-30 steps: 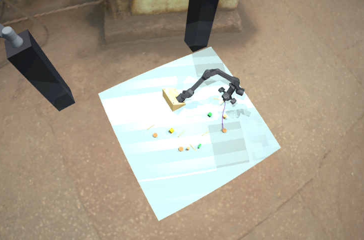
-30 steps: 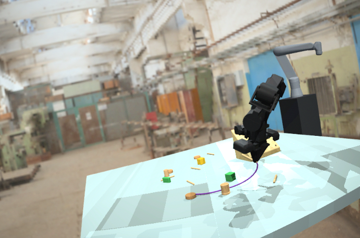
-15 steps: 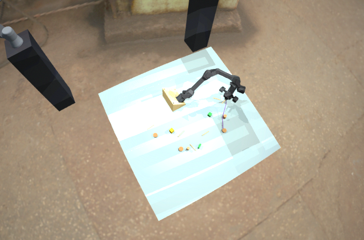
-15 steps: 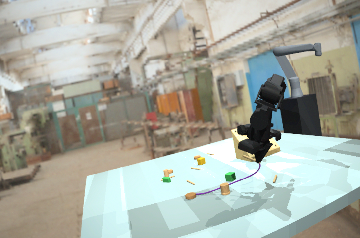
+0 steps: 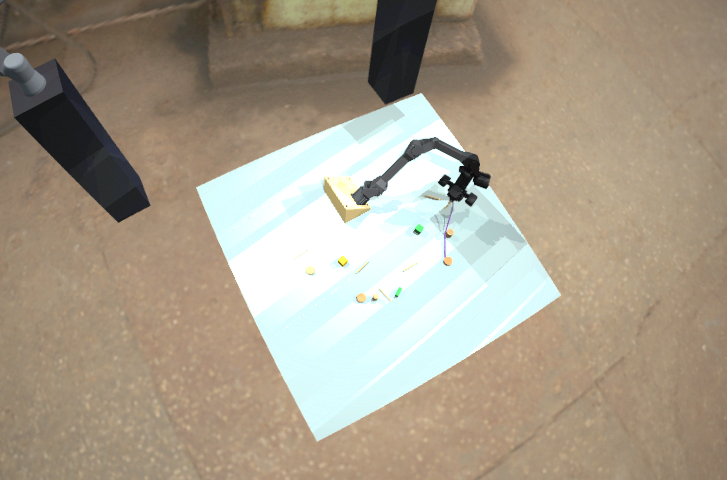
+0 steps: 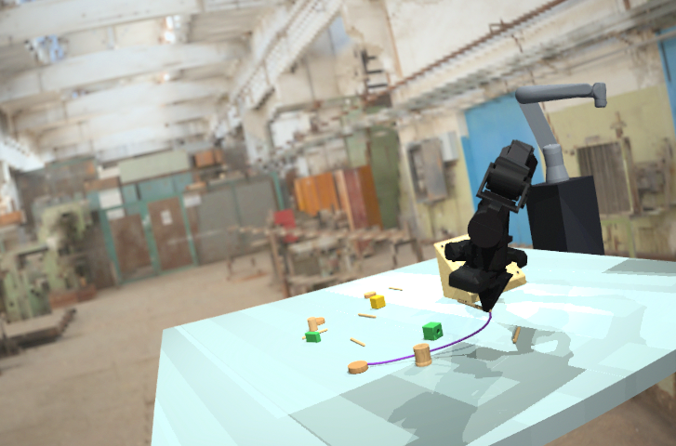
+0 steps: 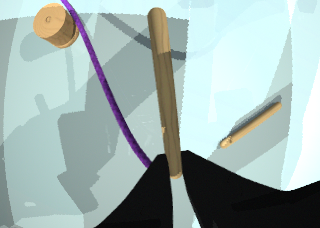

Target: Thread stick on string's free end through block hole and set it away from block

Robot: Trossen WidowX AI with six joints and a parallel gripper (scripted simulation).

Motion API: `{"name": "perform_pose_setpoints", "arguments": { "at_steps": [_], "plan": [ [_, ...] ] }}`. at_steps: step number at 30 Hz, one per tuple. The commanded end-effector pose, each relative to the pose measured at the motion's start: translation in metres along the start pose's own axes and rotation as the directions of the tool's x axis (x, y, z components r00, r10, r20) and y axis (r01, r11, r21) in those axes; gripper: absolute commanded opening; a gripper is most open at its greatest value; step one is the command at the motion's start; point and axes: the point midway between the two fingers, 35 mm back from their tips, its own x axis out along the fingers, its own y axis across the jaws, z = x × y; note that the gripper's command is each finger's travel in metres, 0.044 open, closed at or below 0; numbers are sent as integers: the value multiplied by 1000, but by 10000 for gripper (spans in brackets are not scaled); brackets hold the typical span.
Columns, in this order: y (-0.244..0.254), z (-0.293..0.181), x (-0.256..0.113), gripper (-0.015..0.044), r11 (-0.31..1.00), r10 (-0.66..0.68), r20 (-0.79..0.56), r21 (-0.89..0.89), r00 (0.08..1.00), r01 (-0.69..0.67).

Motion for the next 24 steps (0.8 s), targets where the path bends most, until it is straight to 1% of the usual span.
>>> {"name": "perform_pose_setpoints", "arguments": {
  "at_steps": [1,19,24],
  "plan": [
    [-1,-1,4,0,1000,0,-50,-6,999,0],
    [-2,2,26,0,1000,1,-262,-10,965,-3],
    [-2,2,27,0,1000,1,-271,-11,963,-4]
  ]
}}
